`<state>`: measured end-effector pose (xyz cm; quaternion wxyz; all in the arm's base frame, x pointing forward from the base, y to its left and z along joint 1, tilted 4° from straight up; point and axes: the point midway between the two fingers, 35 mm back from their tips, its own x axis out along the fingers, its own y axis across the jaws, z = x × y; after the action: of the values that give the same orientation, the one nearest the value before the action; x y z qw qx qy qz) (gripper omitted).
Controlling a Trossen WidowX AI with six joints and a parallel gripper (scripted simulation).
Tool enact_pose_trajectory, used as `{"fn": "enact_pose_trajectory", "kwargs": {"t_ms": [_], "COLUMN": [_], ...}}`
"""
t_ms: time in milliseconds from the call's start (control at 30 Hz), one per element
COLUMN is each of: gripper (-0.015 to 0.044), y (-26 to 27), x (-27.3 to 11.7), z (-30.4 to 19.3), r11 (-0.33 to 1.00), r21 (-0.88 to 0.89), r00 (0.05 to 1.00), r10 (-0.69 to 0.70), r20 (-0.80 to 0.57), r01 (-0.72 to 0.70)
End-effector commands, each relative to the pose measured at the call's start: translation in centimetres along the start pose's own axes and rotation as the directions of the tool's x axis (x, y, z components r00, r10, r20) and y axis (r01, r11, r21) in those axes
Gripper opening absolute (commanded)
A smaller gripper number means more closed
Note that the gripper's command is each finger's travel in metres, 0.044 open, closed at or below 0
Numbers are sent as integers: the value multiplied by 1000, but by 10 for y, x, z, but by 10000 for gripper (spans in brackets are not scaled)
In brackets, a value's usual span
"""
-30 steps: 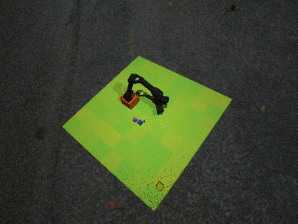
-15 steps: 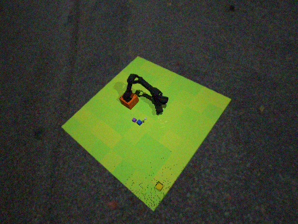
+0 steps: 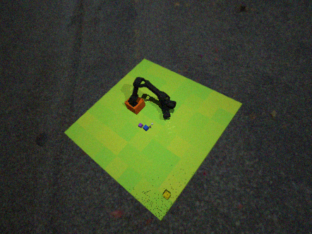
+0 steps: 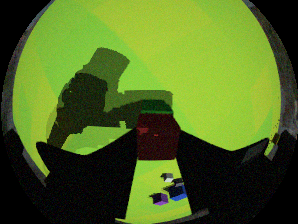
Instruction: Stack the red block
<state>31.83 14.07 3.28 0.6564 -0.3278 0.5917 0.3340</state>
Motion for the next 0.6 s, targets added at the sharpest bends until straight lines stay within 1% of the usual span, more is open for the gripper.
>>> {"fn": "enact_pose_trajectory", "kwargs": {"t_ms": [0, 500, 533, 567], "gripper": [26, 420, 440, 440], "y": [0, 0, 0, 0], "x": [0, 0, 0, 0], "z": [0, 0, 0, 0], "r11": [1000, 1000, 1000, 1000], "r21": [0, 0, 0, 0], "r00": [1000, 1000, 1000, 1000], "r10": [0, 0, 0, 0], "r20": [0, 0, 0, 0], "r01": [0, 0, 0, 0]}}
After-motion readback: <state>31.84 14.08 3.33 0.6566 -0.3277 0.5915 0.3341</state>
